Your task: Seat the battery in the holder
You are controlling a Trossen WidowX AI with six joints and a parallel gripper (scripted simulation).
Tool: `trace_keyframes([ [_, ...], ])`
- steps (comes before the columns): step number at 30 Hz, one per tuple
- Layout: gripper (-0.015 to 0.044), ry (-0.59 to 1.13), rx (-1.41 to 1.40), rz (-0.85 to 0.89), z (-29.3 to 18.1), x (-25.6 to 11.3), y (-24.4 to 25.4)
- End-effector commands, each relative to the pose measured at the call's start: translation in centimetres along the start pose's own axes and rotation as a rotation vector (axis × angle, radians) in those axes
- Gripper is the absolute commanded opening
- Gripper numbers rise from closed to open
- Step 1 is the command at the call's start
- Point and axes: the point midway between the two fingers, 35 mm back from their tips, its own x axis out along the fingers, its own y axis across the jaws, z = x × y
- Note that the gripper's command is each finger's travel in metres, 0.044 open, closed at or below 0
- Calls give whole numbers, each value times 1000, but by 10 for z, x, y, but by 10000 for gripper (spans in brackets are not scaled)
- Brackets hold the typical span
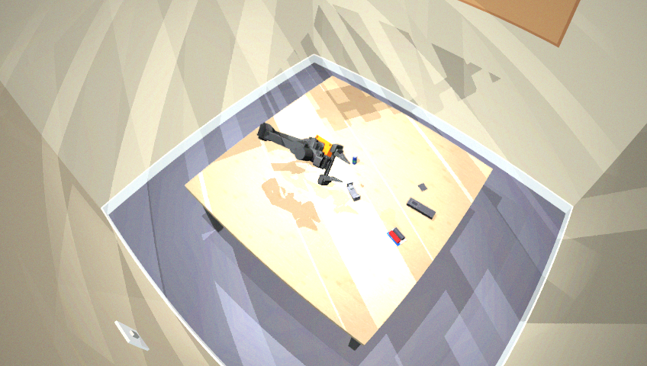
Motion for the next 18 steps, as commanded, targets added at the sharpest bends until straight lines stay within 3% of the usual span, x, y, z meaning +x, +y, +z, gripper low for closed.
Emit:
trace_keyframes([
  [1, 374, 13, 6, 2, -3, 2, 1],
  [9, 164, 602, 183, 17, -141, 34, 62],
  [15, 6, 1030, 167, -84, -242, 6, 105],
  [18, 0, 1212, 104, -168, -283, -20, 119],
])
